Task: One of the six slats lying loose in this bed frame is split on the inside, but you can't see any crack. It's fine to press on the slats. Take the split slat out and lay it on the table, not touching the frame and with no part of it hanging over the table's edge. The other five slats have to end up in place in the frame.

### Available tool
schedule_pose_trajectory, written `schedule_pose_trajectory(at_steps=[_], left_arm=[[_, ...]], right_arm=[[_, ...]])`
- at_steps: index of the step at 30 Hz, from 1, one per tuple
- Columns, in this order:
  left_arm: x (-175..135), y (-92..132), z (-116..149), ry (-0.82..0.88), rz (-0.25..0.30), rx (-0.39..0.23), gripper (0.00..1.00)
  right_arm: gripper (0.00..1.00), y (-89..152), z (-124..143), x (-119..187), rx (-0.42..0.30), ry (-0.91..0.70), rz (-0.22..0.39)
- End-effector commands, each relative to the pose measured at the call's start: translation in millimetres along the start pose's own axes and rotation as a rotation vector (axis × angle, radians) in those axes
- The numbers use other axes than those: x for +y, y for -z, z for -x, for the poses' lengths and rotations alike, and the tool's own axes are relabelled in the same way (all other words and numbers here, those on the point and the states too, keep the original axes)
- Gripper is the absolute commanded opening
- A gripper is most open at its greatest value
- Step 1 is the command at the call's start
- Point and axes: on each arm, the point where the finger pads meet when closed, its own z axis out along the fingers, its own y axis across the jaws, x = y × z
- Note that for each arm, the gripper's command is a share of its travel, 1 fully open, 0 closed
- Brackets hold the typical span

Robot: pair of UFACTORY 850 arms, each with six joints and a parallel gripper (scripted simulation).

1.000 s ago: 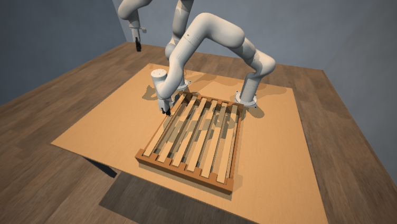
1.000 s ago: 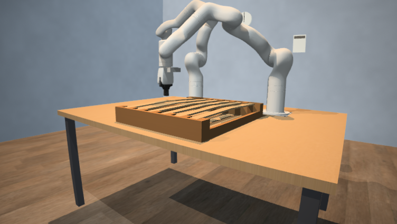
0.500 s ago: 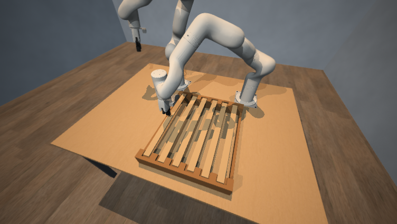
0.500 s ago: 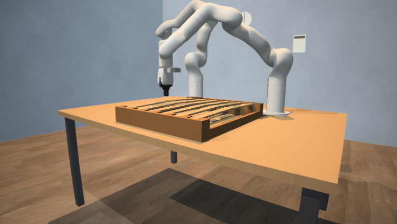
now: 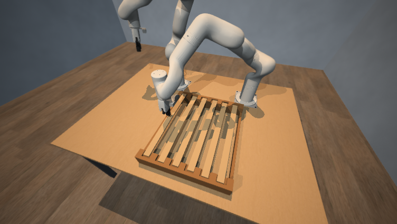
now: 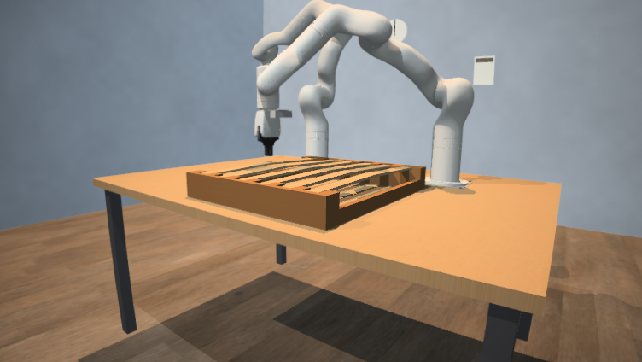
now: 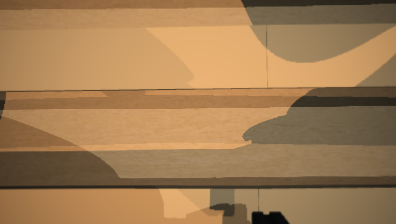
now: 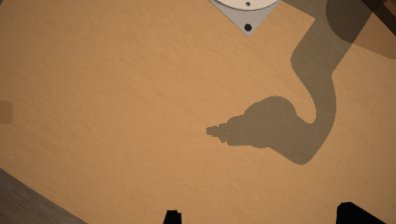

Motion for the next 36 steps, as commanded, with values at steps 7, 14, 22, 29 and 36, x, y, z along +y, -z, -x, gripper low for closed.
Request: schedule_pose_trajectory(at_steps=[7, 14, 22, 29, 36], left_arm=[[0.6, 1.4, 0.7, 0.0, 0.002, -0.002, 0.0], [-0.2, -0.6, -0.2, 0.0, 0.002, -0.002, 0.0], [-0.2, -0.6, -0.2, 0.0, 0.002, -0.002, 0.0], [0.0, -2.6, -0.1, 0.0, 0.002, -0.002, 0.0], [0.0, -2.6, -0.1, 0.0, 0.002, -0.002, 0.0]], right_arm=[[1.0, 0.7, 0.6, -0.1, -0.002, 0.0, -0.001], [1.0, 0.7, 0.6, -0.1, -0.002, 0.0, -0.001], [1.0, 0.7, 0.6, -0.1, -0.002, 0.0, -0.001], [1.0, 0.7, 0.6, -0.1, -0.002, 0.0, -0.001], [1.0, 0.7, 0.6, -0.1, -0.002, 0.0, -0.001]])
